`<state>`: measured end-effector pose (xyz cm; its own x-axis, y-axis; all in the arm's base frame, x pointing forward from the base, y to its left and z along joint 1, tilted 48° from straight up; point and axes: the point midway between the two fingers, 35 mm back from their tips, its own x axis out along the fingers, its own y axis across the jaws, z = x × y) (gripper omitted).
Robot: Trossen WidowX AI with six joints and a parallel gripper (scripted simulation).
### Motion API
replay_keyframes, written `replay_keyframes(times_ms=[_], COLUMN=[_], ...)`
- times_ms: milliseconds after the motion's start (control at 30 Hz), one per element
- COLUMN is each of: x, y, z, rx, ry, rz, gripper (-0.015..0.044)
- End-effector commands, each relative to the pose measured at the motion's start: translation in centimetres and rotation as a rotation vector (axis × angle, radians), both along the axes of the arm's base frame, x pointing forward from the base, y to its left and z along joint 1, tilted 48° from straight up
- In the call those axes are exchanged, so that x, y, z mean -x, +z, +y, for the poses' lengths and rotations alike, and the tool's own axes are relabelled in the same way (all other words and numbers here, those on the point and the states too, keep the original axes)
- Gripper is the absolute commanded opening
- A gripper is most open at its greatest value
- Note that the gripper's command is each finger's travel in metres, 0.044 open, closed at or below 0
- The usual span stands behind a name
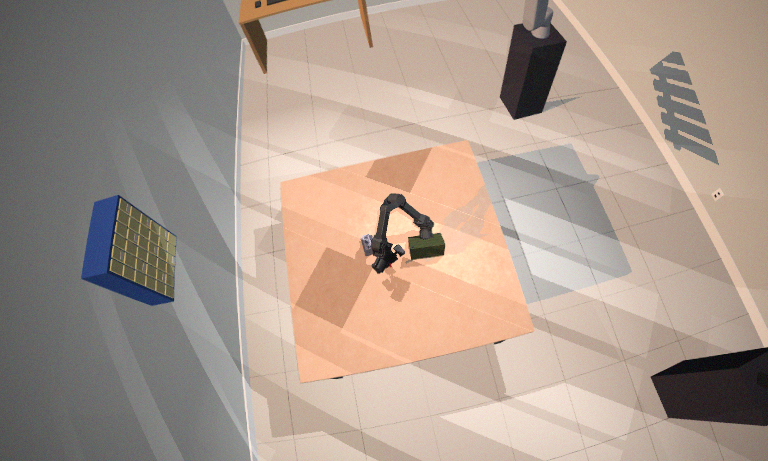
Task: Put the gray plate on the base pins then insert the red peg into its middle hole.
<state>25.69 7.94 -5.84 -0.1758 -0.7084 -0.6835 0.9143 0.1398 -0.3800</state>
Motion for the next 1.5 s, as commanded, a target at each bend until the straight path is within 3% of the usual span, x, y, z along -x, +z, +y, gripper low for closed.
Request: replay_keyframes(times_ms=[0,1467], x=[-0.4,-6.1], y=[1.1,6.8], z=[1.3,-5.4], rx=[-0.006,-0.022], ry=[-0.002,-0.012], rz=[-0.009,-0.034], gripper=[0.0,0.0])
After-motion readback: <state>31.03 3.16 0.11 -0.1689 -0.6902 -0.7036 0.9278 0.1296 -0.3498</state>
